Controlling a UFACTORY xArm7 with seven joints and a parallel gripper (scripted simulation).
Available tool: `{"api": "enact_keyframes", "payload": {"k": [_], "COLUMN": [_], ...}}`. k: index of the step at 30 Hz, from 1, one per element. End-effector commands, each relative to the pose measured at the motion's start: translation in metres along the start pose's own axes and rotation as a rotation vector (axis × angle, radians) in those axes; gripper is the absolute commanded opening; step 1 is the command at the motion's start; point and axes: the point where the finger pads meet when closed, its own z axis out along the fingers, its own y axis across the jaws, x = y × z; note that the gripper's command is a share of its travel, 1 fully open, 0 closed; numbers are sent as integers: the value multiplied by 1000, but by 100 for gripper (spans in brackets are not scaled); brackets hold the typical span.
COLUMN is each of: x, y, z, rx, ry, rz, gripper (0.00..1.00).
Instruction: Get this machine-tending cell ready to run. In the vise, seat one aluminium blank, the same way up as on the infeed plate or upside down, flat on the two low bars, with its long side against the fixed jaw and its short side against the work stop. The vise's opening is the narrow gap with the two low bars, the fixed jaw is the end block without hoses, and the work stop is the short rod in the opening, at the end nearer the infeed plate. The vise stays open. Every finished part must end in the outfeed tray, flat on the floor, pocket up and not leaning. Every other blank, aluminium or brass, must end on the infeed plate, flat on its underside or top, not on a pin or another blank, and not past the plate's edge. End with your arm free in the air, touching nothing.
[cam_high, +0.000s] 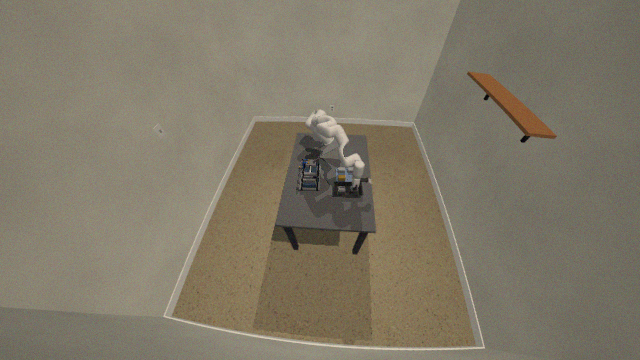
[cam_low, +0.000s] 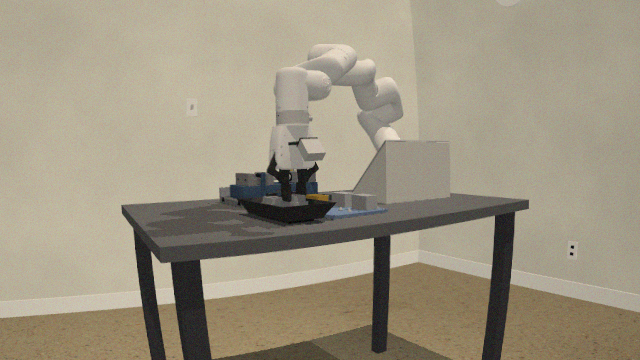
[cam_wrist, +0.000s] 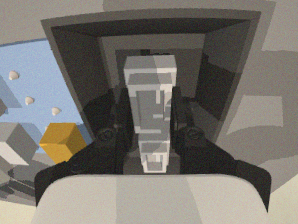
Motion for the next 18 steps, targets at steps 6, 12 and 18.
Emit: {"api": "enact_keyframes", "payload": {"k": [6, 12, 18], "x": [1, 1, 1], "y": [1, 2, 2], "z": [-1, 3, 5], "rx": [-5, -5, -5], "ry": [3, 3, 3], "rz": [0, 0, 0], "gripper": [0, 0, 0]}}
